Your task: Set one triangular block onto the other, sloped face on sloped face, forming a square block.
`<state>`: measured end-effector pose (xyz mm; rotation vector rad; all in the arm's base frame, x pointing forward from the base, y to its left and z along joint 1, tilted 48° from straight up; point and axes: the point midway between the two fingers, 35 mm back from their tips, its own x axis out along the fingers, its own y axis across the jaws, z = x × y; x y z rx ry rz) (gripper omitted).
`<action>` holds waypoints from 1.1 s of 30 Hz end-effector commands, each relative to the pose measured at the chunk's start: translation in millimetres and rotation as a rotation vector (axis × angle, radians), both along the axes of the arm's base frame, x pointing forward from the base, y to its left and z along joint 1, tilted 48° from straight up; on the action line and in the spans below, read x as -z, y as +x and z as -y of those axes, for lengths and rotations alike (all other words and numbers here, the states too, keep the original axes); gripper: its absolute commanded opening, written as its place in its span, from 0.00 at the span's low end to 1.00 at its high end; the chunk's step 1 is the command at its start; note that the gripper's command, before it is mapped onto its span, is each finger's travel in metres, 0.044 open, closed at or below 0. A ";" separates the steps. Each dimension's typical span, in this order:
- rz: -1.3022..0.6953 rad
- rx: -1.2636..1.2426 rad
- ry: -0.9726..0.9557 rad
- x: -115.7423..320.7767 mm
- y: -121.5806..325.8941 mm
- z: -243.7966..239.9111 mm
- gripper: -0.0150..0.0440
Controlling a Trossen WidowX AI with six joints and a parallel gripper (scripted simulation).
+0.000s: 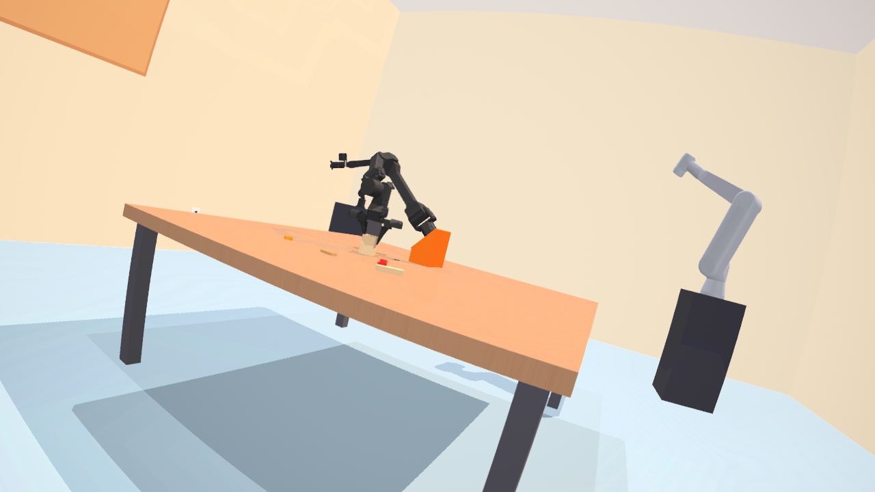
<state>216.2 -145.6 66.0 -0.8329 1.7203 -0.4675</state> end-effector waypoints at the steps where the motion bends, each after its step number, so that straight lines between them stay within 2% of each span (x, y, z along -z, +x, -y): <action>1: -0.001 -0.001 -0.002 0.0 0.0 0.1 0.25; 4: -0.002 -0.001 -0.005 0.1 -0.1 0.3 0.25; 21: -0.001 -0.001 -0.001 0.1 0.0 -0.1 1.00; 29: 0.000 -0.001 0.001 -1.3 1.0 -1.9 1.00; 33: 0.002 -0.004 0.016 -31.1 13.9 -38.8 1.00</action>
